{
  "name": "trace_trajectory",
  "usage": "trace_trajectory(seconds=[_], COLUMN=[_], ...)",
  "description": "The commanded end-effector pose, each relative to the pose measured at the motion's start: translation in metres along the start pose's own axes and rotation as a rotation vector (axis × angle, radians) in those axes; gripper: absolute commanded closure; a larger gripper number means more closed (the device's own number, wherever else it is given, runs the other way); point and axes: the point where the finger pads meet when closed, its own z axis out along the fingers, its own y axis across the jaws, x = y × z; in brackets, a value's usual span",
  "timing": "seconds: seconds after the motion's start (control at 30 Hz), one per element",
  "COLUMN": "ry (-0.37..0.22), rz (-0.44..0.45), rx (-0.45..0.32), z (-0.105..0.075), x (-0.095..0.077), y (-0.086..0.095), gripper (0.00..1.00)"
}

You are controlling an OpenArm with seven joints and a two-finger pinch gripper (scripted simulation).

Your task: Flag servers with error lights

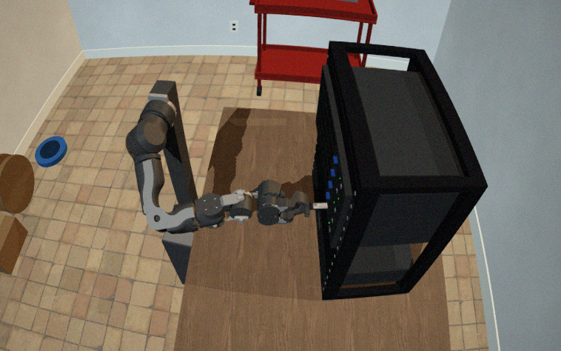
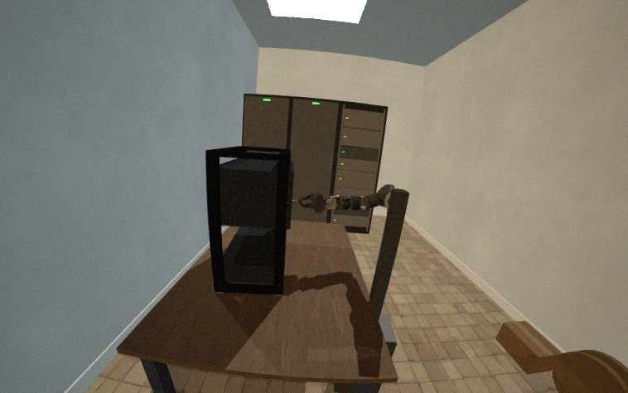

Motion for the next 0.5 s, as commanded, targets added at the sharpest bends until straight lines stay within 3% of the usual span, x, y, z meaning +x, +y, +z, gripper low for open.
trace_trajectory(seconds=[0.0,0.47], ry=[-0.004,0.002], rz=[0.006,0.006], rx=[-0.008,-0.007], z=[0.0,-0.005], x=[-0.0003,0.0009], y=[0.0018,0.0017], gripper=[1.0,1.0])
